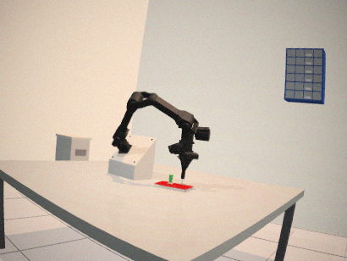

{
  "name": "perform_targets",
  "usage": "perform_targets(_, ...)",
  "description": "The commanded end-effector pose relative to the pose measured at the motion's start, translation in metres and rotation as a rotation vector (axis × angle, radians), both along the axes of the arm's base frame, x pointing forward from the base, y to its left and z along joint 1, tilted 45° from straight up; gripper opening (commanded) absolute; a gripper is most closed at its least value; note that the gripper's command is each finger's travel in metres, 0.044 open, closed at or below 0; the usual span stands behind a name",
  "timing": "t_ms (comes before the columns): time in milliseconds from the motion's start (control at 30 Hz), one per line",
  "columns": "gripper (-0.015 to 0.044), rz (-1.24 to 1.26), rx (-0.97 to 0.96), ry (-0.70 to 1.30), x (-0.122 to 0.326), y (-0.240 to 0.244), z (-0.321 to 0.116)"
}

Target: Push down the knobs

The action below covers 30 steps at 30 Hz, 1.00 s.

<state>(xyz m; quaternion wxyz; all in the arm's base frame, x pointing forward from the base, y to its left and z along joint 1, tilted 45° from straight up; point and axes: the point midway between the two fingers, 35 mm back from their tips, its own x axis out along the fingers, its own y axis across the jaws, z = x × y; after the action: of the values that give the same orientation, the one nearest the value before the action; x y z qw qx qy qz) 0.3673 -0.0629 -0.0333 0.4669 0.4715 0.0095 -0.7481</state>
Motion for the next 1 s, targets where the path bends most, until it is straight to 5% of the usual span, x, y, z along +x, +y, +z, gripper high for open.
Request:
perform_targets(0,0.0000,0.005,-0.005,0.002,0.0003,-0.0003,0.0002)
perform_targets(967,0.0000,0.005,-0.005,0.002,-0.0005,-0.0049,-0.0045)
